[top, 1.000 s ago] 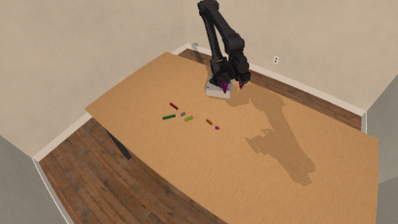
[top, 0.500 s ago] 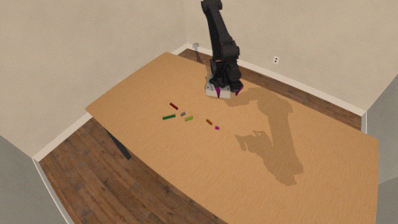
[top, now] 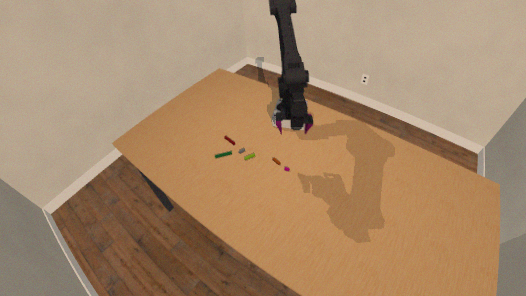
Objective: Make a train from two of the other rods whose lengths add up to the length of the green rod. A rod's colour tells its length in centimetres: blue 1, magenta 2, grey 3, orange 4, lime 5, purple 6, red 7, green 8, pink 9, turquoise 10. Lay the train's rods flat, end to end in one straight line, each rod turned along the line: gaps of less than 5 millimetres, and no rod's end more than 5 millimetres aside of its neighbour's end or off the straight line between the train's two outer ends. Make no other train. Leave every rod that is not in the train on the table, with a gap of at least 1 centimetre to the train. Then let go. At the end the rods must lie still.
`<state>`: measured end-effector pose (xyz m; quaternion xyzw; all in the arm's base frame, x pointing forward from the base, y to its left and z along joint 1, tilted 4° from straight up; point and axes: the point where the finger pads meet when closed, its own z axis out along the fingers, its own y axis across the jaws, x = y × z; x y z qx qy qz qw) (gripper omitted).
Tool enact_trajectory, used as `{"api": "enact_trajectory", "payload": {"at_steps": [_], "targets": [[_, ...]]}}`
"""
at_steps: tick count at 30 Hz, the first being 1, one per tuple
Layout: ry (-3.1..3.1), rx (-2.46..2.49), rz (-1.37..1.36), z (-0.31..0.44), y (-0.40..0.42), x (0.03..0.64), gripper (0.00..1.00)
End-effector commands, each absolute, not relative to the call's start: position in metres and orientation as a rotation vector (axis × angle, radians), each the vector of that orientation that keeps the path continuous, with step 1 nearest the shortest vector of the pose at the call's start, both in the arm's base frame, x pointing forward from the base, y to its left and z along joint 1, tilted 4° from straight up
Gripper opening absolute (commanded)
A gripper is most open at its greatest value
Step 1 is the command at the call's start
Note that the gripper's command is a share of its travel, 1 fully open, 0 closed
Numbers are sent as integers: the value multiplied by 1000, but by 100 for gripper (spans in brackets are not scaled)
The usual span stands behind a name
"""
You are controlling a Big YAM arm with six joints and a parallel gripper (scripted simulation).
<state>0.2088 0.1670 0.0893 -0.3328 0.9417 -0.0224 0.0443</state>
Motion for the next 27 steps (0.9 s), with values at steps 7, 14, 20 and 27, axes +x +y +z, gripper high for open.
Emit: {"api": "enact_trajectory", "payload": {"at_steps": [7,14,20,27], "targets": [[2982,-679,-68,66,146,232,100],[3018,-550,-73,55,134,239,100],[3012,-427,-56,58,132,258,100],[3089,-179,-85,26,100,251,100]]}}
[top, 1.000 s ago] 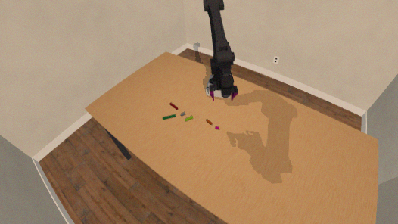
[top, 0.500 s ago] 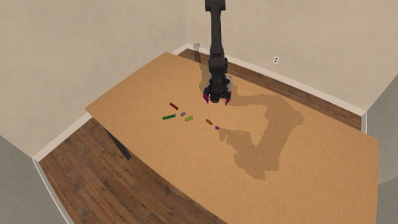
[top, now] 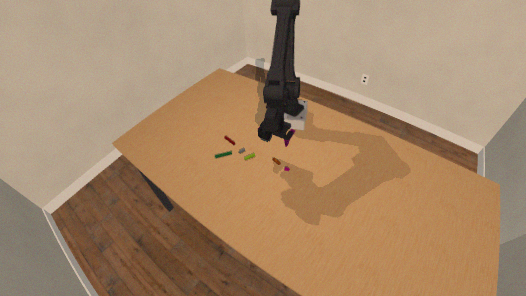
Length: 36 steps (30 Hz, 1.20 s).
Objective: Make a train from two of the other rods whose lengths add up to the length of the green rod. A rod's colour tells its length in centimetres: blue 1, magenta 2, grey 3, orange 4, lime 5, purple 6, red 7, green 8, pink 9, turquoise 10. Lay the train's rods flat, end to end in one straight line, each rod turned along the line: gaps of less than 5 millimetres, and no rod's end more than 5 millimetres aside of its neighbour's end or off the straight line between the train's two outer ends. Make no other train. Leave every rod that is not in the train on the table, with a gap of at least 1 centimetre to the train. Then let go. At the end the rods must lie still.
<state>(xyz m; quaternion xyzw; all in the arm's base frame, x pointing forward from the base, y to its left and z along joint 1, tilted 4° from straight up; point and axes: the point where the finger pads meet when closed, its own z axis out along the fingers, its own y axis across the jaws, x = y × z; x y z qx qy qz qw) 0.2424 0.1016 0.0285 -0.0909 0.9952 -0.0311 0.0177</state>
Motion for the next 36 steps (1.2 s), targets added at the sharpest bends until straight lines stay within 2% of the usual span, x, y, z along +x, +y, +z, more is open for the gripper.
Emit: {"api": "enact_trajectory", "payload": {"at_steps": [1,36], "targets": [[3089,-129,-83,24,96,255,100],[3092,-87,-84,22,94,255,100]]}}
